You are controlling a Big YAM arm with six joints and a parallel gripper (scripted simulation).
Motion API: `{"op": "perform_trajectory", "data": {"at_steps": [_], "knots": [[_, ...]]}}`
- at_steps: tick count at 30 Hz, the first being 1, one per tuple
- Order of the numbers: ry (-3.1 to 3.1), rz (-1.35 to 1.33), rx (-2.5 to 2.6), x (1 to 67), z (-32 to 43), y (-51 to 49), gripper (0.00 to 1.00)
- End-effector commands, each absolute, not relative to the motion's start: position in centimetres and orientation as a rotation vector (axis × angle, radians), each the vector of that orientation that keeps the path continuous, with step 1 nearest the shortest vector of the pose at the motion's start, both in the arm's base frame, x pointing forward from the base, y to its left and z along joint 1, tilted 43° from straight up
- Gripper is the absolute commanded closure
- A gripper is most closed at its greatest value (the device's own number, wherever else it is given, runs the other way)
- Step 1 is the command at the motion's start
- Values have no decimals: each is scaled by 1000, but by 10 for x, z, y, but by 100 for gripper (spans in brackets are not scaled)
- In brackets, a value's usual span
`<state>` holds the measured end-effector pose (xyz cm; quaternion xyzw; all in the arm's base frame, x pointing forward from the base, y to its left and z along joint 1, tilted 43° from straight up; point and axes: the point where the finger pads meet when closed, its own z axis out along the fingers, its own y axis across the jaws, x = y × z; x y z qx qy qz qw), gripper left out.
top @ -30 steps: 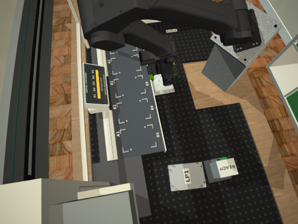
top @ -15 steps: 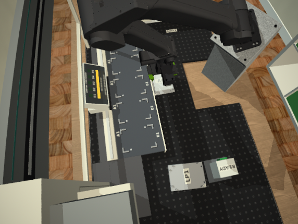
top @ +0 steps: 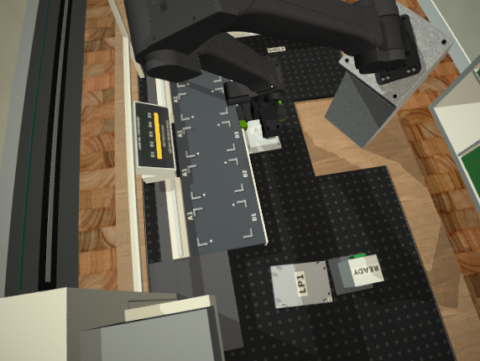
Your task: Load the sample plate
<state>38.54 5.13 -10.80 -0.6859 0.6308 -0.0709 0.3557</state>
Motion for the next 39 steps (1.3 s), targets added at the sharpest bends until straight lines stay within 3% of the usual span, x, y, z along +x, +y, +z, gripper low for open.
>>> {"op": "perform_trajectory", "data": {"at_steps": [1,39], "knots": [[1638,-180,-1766,379,-108,50,100],[1630,-183,-1761,393,-117,58,100]]}}
